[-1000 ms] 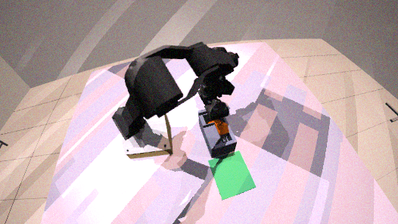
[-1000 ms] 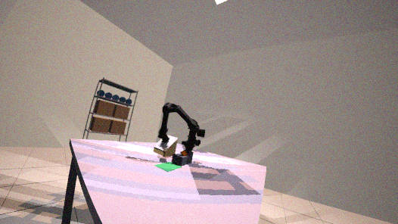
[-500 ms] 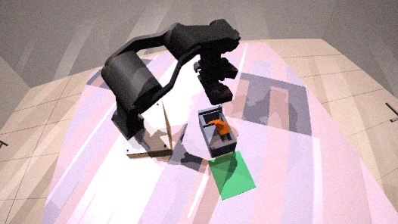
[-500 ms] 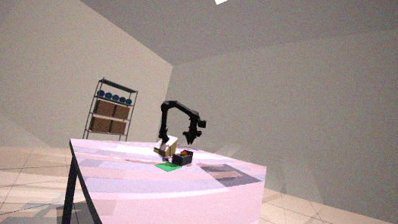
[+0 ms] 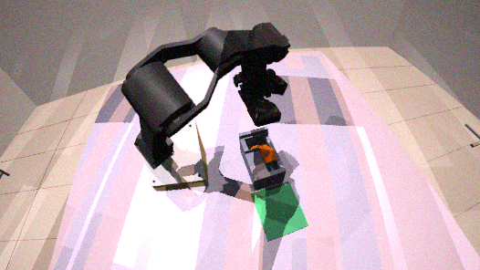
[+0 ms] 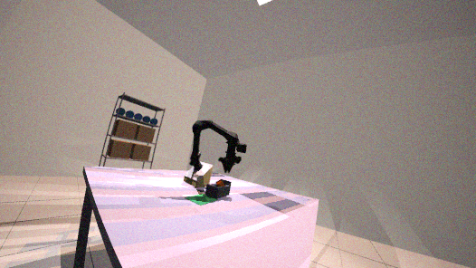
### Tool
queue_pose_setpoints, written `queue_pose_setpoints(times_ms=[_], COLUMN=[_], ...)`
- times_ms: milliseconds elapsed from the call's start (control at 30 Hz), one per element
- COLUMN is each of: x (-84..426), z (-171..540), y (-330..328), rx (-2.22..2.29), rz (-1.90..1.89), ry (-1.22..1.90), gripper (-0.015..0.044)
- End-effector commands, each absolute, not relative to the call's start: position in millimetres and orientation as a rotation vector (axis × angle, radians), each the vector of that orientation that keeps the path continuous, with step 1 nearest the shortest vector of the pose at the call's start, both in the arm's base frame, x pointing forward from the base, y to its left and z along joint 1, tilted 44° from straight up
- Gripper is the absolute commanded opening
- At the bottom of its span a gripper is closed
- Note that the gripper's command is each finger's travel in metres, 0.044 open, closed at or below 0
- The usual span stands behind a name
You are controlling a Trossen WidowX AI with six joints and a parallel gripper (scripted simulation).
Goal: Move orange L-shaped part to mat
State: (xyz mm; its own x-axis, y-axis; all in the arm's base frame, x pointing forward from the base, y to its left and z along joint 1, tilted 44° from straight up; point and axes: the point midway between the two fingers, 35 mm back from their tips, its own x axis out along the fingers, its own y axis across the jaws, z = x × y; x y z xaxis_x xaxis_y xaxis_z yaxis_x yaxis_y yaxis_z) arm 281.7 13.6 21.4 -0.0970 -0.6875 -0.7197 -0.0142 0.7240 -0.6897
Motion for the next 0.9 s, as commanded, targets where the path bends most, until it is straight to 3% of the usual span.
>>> queue_pose_setpoints(times_ms=[0,300,433,867], x=[281,281,284,294], z=[21,21,27,73], y=[13,13,8,-38], rx=[-0.586,-0.586,-0.455,0.554], rz=[-0.622,-0.622,-0.749,-1.533], ry=[1.585,1.585,1.513,0.727], gripper=[0.0180,0.0180,0.0280,0.0280])
